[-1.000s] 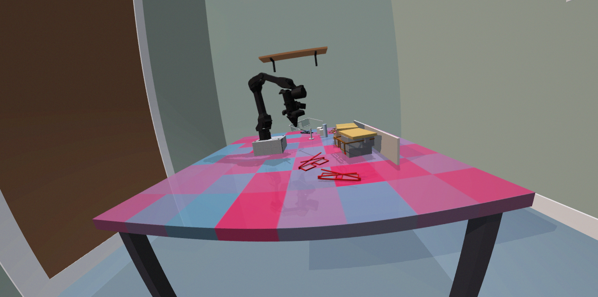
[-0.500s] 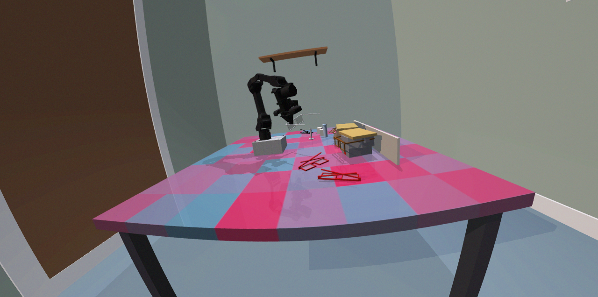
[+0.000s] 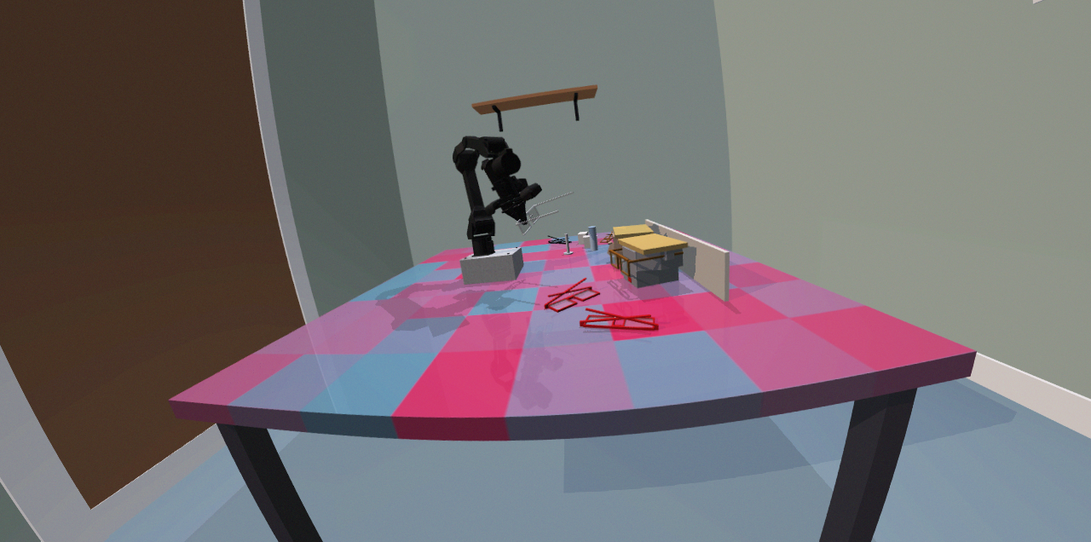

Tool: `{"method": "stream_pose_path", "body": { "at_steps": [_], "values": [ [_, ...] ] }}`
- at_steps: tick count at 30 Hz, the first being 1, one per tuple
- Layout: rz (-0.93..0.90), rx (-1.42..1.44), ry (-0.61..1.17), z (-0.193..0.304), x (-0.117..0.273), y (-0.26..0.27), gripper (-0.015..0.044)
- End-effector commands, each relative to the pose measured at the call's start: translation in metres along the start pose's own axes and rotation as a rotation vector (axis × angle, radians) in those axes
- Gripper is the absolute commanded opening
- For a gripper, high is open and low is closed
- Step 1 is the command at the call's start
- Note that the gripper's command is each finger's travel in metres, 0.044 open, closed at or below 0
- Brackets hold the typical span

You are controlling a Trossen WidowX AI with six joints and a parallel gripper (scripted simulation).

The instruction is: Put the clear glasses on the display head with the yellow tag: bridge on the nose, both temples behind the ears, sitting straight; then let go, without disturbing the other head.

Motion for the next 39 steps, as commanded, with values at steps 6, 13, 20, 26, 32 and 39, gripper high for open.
{"method": "stream_pose_path", "body": {
  "at_steps": [6, 13, 20, 26, 32, 39],
  "values": [
    [0.085, 0.201, 0.000, 0.006, 0.014, 0.013, 0.0000],
    [0.149, 0.356, 0.025, 0.011, 0.024, 0.023, 0.0000],
    [0.209, 0.511, 0.069, 0.014, 0.033, 0.032, 0.0000],
    [0.250, 0.630, 0.115, 0.015, 0.040, 0.040, 0.0000],
    [0.234, 0.597, 0.106, 0.016, 0.038, 0.038, 0.0000],
    [0.234, 0.597, 0.106, 0.016, 0.038, 0.038, 0.0000]
  ]
}}
Point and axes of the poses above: the point midway between the two fingers, 35 mm back from their tips, its own x axis back along the fingers, its own y axis across the jaws, z = x × y, the point moved 5 cm from there along x, back along the fingers, and after that the axes turned 12 degrees about x, right-handed, at the moved point
